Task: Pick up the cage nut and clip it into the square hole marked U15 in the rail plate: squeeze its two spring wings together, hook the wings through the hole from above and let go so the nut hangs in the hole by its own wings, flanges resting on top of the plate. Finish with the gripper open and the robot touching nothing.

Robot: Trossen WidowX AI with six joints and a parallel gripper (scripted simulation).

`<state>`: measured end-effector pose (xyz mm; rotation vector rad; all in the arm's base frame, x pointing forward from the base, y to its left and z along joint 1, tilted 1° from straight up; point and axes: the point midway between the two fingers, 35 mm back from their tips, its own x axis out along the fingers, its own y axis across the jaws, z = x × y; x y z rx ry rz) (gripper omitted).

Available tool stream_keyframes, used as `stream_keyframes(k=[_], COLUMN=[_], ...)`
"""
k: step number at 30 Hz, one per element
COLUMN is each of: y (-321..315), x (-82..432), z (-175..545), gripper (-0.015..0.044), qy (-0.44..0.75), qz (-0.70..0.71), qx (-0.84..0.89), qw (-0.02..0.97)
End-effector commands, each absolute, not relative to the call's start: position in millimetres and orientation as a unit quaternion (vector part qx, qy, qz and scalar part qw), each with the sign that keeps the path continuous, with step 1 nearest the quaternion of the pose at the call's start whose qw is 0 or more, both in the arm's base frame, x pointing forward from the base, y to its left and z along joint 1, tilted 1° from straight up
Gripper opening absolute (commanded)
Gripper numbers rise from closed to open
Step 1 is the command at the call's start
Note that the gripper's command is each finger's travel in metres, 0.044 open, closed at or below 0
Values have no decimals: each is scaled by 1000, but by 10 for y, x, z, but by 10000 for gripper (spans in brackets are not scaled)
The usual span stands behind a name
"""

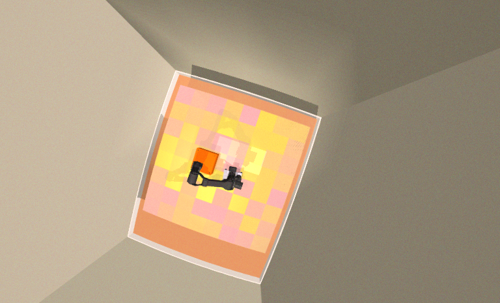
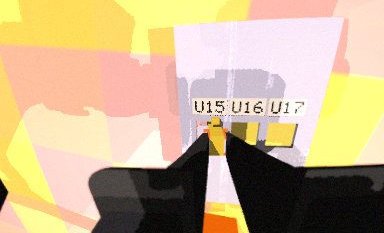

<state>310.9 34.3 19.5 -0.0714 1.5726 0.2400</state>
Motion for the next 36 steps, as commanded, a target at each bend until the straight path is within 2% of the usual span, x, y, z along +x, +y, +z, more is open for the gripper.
stream_keyframes(k=[1, 36], y=[338, 362], x=[3111, 3108], z=[195, 187], gripper=[35, 35], qy=[705, 705], qz=[110, 94], qx=[-28, -43], qw=[700, 702])
